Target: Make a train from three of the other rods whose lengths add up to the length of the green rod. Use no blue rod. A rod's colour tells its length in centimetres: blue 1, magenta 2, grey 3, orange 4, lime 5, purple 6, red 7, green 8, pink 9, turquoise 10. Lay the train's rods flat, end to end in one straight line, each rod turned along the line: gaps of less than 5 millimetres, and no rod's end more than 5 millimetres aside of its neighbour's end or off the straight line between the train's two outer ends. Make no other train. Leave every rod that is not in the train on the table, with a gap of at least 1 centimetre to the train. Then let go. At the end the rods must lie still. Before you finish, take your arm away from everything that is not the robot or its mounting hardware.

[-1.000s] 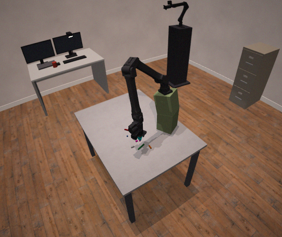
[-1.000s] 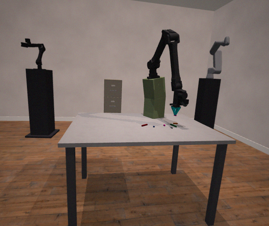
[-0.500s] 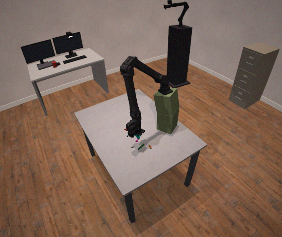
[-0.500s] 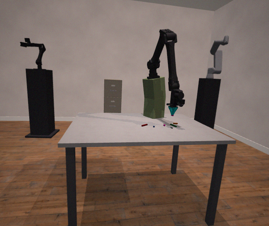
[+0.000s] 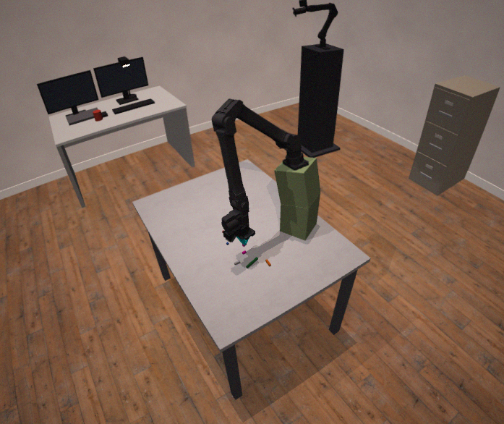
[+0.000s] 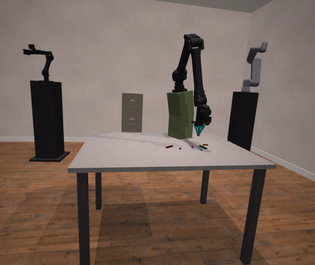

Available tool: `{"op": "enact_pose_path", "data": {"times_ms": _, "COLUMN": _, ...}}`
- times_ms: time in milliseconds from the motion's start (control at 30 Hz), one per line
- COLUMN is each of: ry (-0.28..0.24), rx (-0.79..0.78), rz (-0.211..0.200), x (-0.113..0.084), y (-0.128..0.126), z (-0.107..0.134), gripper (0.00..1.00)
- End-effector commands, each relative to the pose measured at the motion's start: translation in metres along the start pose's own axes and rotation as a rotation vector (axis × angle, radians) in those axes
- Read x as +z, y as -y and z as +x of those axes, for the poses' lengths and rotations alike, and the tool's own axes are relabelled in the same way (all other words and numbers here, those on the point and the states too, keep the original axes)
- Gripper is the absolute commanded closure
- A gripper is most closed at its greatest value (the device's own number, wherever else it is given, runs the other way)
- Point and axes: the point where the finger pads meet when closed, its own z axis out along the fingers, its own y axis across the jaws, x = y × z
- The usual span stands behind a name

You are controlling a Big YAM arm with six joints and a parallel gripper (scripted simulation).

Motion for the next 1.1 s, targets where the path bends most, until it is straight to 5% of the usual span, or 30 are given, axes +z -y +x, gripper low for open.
{"op": "enact_pose_path", "data": {"times_ms": 0, "ry": 0.059, "rx": 0.056, "rz": 0.008, "x": -0.012, "y": 0.01, "z": -0.023, "gripper": 0.95}}
{"op": "enact_pose_path", "data": {"times_ms": 167, "ry": 0.06, "rx": 0.036, "rz": 0.006, "x": -0.013, "y": 0.003, "z": -0.023, "gripper": 0.95}}
{"op": "enact_pose_path", "data": {"times_ms": 200, "ry": 0.049, "rx": 0.145, "rz": 0.005, "x": -0.012, "y": 0.024, "z": -0.012, "gripper": 0.95}}
{"op": "enact_pose_path", "data": {"times_ms": 533, "ry": 0.049, "rx": 0.233, "rz": 0.007, "x": -0.012, "y": 0.038, "z": -0.007, "gripper": 0.95}}
{"op": "enact_pose_path", "data": {"times_ms": 1067, "ry": 0.035, "rx": 0.21, "rz": 0.004, "x": -0.001, "y": 0.03, "z": -0.005, "gripper": 0.95}}
